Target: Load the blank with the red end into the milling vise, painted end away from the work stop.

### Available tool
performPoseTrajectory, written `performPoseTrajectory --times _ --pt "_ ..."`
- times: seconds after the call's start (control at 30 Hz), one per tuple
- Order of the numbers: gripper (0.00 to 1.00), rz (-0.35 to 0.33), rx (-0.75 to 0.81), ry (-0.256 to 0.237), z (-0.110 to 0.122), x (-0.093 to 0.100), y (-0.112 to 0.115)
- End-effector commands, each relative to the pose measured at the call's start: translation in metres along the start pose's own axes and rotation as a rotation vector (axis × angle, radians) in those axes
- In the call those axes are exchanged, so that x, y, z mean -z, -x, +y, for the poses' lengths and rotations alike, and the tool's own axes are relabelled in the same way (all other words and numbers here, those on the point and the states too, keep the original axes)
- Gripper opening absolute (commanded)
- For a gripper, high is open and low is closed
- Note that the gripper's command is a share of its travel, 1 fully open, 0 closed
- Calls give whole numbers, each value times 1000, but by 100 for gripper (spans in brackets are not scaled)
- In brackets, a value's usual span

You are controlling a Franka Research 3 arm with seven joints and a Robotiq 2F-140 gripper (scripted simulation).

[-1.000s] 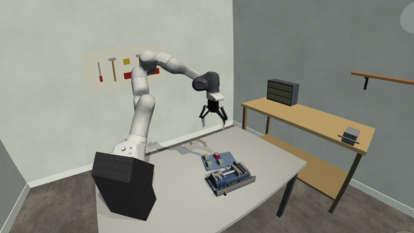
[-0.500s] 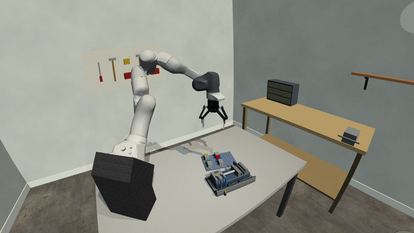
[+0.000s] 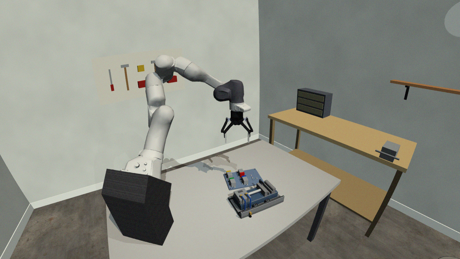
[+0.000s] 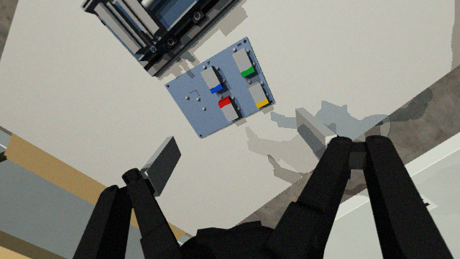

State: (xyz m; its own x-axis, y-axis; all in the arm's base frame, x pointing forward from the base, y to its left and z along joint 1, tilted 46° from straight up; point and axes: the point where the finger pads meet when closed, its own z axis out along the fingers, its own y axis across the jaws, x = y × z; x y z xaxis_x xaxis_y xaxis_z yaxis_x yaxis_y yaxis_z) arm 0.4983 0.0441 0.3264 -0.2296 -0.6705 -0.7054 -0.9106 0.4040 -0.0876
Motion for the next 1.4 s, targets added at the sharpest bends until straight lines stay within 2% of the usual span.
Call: performPoseTrajectory --times 0.0,0.4,0.53,1.37 --pt "100 -4 168 -7 -1 1 -2" --pt "100 -3 143 -4 -1 1 -1" --pt "100 -4 241 -8 -1 1 -2" --pt "100 -4 241 -8 -1 1 -2"
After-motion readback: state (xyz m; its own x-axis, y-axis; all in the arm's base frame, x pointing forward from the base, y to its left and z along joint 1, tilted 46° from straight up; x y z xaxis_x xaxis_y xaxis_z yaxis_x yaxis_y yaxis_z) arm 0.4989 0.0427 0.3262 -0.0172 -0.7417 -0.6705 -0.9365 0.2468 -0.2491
